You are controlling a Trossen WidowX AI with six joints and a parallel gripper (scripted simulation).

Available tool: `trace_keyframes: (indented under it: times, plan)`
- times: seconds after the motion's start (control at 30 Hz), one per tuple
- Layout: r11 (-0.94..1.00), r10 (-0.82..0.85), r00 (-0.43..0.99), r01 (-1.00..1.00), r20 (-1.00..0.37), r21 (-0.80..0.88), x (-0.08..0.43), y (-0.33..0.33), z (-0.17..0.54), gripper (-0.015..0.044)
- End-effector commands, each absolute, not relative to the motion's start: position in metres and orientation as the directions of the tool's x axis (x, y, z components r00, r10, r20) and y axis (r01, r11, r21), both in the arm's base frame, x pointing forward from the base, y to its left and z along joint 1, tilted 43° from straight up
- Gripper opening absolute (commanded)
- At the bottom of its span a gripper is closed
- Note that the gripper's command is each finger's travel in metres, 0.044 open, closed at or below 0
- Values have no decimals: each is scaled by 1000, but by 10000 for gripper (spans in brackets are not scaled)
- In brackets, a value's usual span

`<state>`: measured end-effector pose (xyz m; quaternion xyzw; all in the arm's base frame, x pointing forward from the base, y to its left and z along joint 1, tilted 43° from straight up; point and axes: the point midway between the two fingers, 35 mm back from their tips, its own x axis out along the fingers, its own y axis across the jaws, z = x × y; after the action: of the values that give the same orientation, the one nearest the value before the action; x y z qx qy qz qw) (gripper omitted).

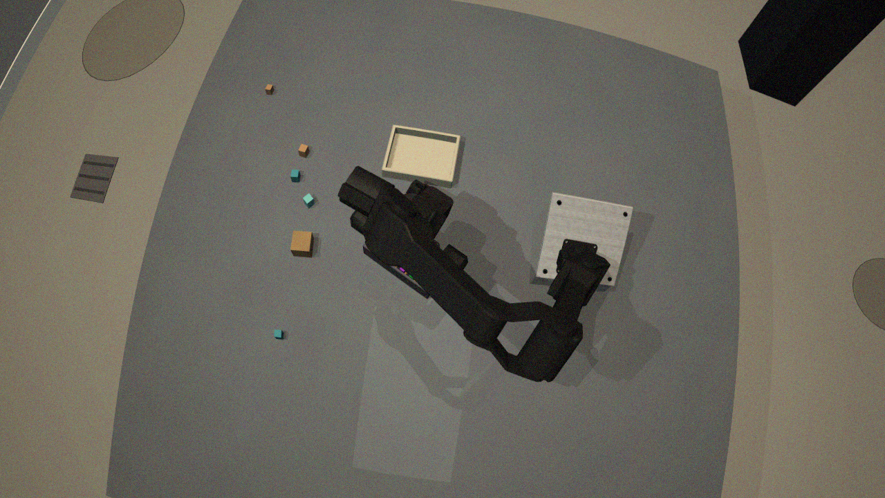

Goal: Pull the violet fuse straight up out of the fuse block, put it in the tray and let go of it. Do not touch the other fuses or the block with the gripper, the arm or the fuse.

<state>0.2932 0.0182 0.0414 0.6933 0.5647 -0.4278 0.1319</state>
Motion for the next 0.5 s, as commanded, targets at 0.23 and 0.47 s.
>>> trace_keyframes:
  times: [0.23, 0.47]
  plan:
    - [-330, 675, -6, 892, -738, -309, 293, 26, 32, 74]
    - [-330, 675, -6, 892, -737, -309, 292, 31, 27, 74]
